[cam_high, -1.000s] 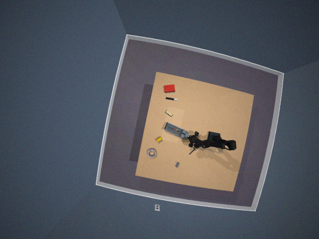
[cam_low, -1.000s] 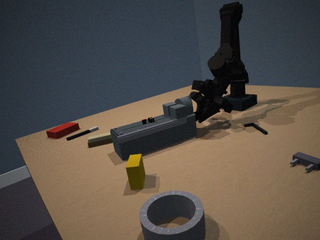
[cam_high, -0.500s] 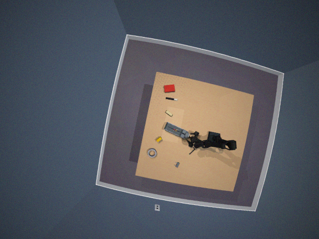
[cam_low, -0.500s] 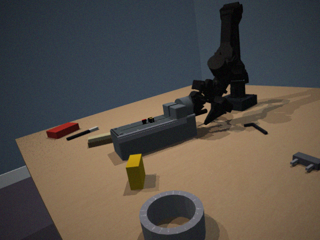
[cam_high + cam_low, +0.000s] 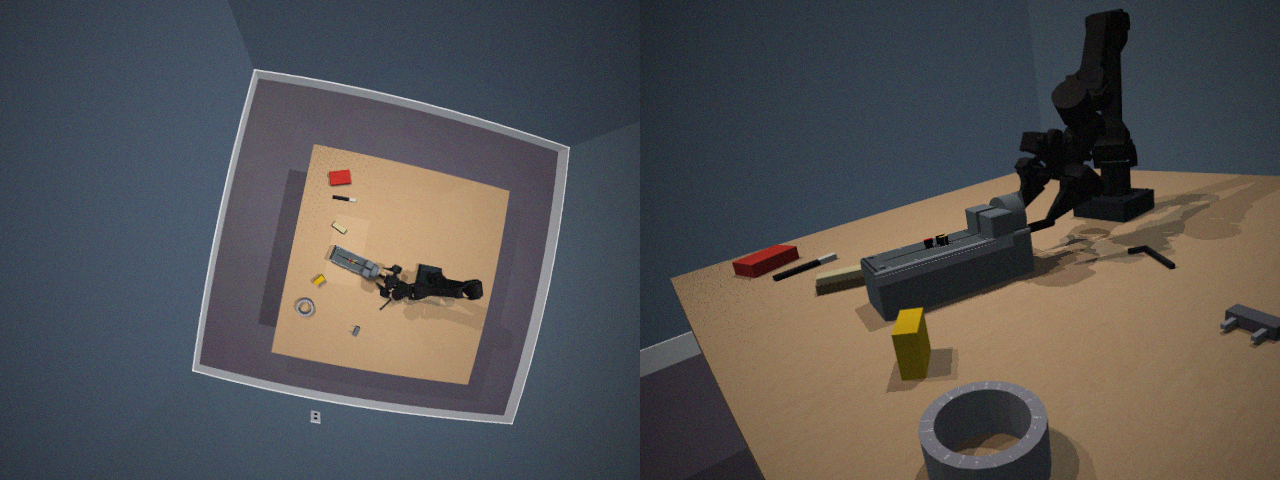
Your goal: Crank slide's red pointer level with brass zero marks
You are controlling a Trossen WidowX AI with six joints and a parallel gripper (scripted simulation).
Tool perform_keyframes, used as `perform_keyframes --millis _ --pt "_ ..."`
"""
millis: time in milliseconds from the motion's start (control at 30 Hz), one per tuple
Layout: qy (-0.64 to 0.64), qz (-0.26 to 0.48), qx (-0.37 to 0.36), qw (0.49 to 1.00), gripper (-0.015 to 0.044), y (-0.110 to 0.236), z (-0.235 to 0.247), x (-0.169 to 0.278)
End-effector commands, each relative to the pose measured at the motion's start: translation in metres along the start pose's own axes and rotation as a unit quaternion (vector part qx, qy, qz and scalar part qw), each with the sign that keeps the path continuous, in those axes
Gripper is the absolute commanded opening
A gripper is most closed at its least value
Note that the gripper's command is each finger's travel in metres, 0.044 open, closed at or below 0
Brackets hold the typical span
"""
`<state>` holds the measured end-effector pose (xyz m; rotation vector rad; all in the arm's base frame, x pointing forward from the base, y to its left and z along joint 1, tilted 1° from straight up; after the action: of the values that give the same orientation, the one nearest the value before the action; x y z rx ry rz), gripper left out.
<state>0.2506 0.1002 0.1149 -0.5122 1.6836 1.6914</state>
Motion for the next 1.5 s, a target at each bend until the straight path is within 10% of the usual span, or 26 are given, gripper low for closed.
perform_keyframes --millis 0,533,1167,1467 --pt "-0.002 -0.003 -0.003 1.0 0.044 0.014 0.005 -0.018" --pt "-0.001 -0.002 -0.002 1.0 0.044 0.083 0.009 -0.082" --pt "0.04 0.031 -0.036 0.998 0.044 0.003 -0.007 -0.178" --pt "0.042 0.032 -0.038 0.998 0.044 -0.028 -0.012 -0.156"
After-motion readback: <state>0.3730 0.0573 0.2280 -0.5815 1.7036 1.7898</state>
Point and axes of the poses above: the point midway between the two fingers, 35 mm back from their tips, its own y axis back along the fingers, its own z axis across the jaws, x = y × z, the point moved 7 cm from there along y, back along the fingers, and after that the axes turned 8 degrees about -y, right-handed, at the moved point
